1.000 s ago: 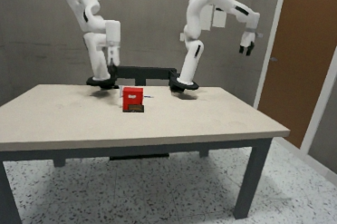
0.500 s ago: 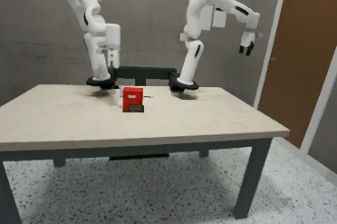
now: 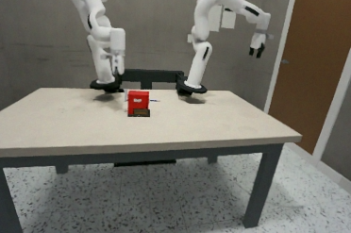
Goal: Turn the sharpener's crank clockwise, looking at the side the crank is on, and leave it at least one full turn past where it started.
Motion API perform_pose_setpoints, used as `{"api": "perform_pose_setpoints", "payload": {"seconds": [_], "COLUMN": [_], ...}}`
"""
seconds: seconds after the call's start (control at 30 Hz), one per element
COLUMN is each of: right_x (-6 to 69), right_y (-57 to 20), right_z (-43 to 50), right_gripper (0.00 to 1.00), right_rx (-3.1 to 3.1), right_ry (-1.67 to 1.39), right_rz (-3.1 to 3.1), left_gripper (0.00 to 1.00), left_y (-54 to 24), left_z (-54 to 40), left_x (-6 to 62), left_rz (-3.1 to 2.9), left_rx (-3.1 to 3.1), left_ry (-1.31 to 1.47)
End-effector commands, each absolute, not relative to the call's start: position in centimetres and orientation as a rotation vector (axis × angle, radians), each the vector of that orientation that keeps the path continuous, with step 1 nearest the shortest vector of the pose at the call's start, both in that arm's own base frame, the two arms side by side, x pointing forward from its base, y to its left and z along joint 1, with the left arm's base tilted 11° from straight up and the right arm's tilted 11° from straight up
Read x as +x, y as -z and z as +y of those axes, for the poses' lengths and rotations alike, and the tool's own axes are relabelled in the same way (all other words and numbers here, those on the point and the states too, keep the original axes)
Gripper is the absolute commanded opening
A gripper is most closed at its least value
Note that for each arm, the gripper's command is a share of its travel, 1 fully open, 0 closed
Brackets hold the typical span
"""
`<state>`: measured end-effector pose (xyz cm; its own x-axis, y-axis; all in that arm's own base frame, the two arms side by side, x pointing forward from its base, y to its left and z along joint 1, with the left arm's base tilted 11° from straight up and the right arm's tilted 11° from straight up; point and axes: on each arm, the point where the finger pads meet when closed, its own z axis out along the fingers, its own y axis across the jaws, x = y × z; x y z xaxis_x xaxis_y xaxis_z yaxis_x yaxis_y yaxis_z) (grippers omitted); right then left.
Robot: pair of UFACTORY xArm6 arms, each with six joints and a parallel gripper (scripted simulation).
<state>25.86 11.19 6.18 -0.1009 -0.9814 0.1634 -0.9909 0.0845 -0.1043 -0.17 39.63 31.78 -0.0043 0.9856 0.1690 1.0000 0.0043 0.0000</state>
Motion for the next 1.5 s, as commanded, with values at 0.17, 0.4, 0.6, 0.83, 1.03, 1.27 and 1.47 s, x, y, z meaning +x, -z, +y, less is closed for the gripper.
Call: {"api": "perform_pose_setpoints", "payload": {"seconds": [0.17,0.4,0.6,0.83,1.03,1.27,1.47], "right_x": [26.02,26.03,26.03,26.03,26.03,26.04,26.06], "right_y": [-5.63,-5.54,-5.54,-5.54,-5.53,-5.4,-5.12], "right_z": [11.12,11.1,11.1,11.1,11.1,11.08,11.03], "right_gripper": [0.55,0.55,0.55,0.55,0.55,0.55,0.55], "right_rx": [2.073,2.073,2.073,2.073,2.073,2.073,2.073], "right_ry": [-0.292,-0.292,-0.292,-0.292,-0.292,-0.292,-0.292], "right_rz": [-2.277,-2.277,-2.277,-2.277,-2.277,-2.277,-2.277], "left_gripper": [1.0,1.0,1.0,1.0,1.0,1.0,1.0], "left_y": [-31.94,-31.94,-31.94,-31.94,-31.94,-31.94,-31.94], "left_z": [39.69,39.69,39.69,39.69,39.69,39.69,39.69], "left_x": [-0.18,-0.18,-0.18,-0.18,-0.18,-0.18,-0.18], "left_rz": [-2.135,-2.135,-2.135,-2.135,-2.135,-2.135,-2.135], "left_rx": [-2.126,-2.126,-2.126,-2.126,-2.126,-2.126,-2.126], "left_ry": [0.185,0.185,0.185,0.185,0.185,0.185,0.185]}}
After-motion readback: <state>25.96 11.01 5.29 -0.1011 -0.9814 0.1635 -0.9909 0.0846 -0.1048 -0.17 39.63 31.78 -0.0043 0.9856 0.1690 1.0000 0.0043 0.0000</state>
